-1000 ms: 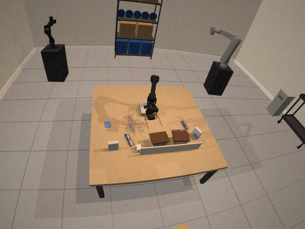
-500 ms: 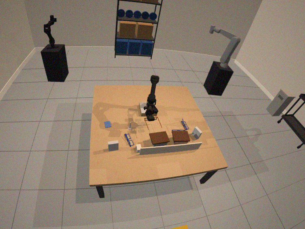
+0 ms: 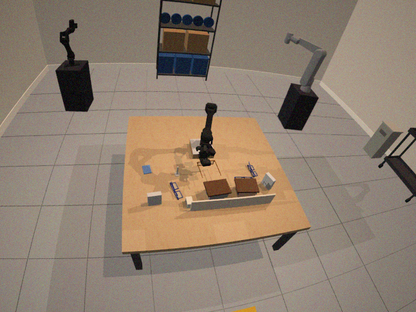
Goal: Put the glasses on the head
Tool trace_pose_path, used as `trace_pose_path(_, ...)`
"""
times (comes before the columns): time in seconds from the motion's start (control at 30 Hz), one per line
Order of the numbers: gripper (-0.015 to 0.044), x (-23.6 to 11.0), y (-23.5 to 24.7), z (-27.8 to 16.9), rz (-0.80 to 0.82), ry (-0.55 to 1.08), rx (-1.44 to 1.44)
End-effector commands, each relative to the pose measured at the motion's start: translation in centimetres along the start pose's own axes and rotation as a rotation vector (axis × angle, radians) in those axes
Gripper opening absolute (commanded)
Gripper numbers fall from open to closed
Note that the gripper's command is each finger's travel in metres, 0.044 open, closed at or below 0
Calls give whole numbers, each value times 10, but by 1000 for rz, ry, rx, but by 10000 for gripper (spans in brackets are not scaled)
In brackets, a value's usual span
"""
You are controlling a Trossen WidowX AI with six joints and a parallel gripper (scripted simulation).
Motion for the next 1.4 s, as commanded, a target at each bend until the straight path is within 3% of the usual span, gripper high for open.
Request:
trace_pose_path(0.0, 0, 4, 1, 3, 4, -9, 1)
trace_pose_path(1.37, 0, 7, -42, 6, -3, 15, 1)
Point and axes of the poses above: the point midway between the two fingers, 35 mm back from their tips, its own x axis out along the fingers, its own y axis across the jaws, z = x × y, the point moved 5 cm from there along -x, back along the fingers
